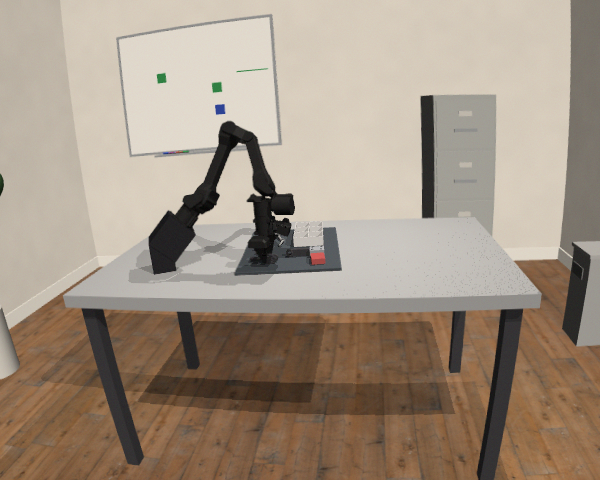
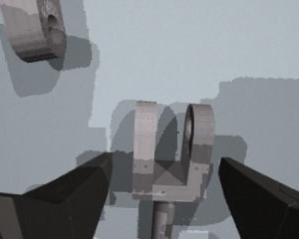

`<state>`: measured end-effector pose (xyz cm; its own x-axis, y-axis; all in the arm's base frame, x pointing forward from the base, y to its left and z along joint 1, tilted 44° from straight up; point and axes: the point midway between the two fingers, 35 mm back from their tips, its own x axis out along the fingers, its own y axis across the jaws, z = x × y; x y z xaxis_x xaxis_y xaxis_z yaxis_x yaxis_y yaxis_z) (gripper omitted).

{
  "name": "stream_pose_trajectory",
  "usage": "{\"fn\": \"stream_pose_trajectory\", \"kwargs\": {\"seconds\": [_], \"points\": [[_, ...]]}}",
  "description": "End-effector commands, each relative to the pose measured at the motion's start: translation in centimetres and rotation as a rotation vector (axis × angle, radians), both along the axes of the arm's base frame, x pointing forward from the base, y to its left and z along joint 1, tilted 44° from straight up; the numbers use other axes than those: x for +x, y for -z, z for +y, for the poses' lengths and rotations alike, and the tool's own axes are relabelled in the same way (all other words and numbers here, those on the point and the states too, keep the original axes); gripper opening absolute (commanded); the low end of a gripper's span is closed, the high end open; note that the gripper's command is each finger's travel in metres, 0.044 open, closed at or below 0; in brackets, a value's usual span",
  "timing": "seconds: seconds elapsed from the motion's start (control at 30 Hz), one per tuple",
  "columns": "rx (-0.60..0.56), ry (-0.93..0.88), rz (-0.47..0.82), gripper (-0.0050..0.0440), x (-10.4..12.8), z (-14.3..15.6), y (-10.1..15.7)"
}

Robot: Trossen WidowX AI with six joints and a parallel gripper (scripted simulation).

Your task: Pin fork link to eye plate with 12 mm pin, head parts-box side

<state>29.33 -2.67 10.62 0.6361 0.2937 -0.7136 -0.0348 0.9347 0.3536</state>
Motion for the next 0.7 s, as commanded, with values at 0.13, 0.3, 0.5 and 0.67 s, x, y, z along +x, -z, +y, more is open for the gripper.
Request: {"fn": "stream_pose_trajectory", "kwargs": {"seconds": [0.13,0.3,0.5,0.67], "points": [[0.0,0.0,0.0,0.0211,0.0,0.0,-0.01],[0.0,0.0,0.0,0.0178,0.0,0.0,-0.01],[0.0,0.0,0.0,0.0138,0.0,0.0,-0.01],[0.0,0.0,0.0,0.0123,0.0,0.0,-0.01]]}}
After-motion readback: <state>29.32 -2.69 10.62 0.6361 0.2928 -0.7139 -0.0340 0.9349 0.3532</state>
